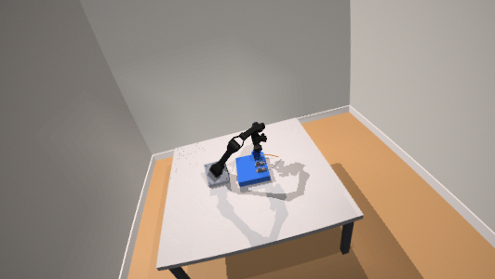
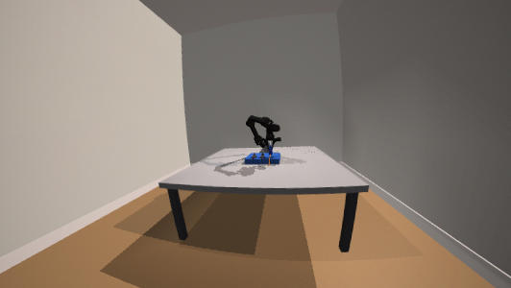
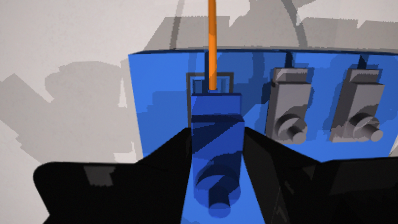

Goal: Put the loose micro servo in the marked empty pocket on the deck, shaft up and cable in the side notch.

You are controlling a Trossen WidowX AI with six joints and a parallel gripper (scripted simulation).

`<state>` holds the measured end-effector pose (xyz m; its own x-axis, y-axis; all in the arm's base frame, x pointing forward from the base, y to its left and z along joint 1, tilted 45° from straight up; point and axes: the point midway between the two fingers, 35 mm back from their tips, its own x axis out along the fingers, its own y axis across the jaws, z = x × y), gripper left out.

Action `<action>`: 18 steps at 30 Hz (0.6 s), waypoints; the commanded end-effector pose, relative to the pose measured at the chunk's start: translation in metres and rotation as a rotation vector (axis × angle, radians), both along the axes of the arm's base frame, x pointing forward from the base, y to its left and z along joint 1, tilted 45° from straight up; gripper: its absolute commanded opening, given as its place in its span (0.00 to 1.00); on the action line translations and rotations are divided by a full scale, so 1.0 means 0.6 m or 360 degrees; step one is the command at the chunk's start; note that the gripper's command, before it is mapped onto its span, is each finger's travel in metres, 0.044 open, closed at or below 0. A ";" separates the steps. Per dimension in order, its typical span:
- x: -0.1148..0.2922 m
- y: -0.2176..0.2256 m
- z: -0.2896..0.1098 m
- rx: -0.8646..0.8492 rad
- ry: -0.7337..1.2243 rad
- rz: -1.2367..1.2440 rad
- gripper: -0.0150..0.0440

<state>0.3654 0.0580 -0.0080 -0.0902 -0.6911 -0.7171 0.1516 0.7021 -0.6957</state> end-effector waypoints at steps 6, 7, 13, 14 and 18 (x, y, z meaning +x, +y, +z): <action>0.006 -0.013 -0.013 0.0001 -0.0010 0.0010 0.25; 0.006 -0.015 -0.015 0.0000 -0.0010 0.0010 0.25; 0.006 -0.020 -0.020 0.0000 -0.0010 0.0010 0.25; 0.006 -0.020 -0.020 0.0000 -0.0010 0.0010 0.25; 0.006 -0.020 -0.020 0.0000 -0.0010 0.0010 0.25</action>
<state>0.3694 0.0460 -0.0192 -0.0842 -0.6882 -0.7206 0.1603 0.7044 -0.6915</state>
